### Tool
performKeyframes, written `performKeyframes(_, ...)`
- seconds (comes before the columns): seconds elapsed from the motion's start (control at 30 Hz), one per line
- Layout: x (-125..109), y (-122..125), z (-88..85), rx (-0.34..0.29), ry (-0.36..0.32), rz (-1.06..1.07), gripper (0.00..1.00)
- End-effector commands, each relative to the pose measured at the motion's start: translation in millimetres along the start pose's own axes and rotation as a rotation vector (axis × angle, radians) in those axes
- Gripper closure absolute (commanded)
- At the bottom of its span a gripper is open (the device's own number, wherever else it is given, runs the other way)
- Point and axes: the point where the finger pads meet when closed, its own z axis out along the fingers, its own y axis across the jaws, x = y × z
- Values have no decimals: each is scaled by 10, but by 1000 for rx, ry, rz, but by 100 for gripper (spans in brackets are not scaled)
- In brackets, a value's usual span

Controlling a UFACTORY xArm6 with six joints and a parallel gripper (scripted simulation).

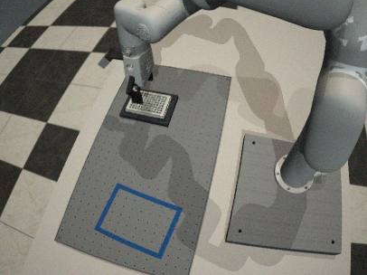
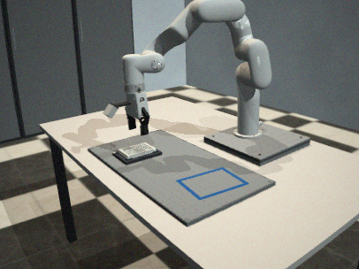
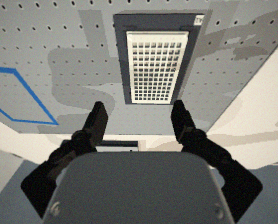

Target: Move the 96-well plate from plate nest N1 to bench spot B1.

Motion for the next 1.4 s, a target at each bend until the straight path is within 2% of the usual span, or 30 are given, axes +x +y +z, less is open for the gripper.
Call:
performKeyframes(0.0,11,239,5,-22,18,28,0)
performKeyframes(0.5,11,239,5,-22,18,28,0)
performKeyframes(1.37,17,247,372,-22,18,28,0)
